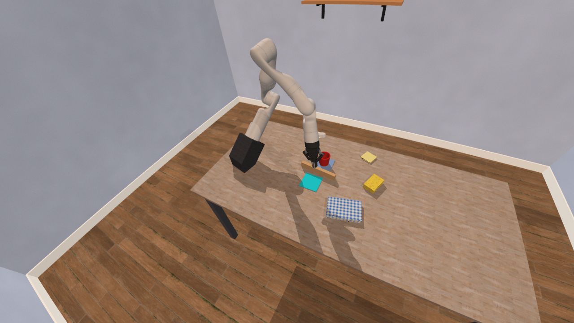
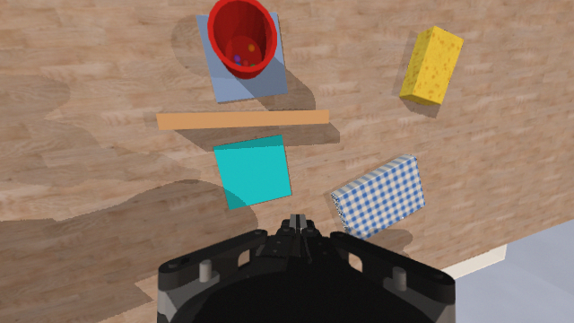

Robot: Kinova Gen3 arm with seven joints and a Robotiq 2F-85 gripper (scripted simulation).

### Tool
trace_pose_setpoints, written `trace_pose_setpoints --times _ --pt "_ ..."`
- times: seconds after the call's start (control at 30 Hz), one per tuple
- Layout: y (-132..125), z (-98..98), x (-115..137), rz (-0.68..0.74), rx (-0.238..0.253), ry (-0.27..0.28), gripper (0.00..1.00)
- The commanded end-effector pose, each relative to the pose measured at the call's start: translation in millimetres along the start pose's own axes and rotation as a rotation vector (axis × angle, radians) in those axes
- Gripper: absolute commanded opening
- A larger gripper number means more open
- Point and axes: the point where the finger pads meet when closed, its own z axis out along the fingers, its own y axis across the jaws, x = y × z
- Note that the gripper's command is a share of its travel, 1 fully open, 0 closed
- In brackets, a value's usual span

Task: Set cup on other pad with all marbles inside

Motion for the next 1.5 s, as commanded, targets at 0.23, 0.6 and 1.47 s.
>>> trace_pose_setpoints --times 0.23,0.6,1.47 --pt "-1 2.4 16 -0.008 0.02 0.018 0.0" --pt "-2 3.4 29 -0.011 0.037 0.033 0.0" --pt "-11 5.5 74 -0.023 0.102 0.088 0.0"
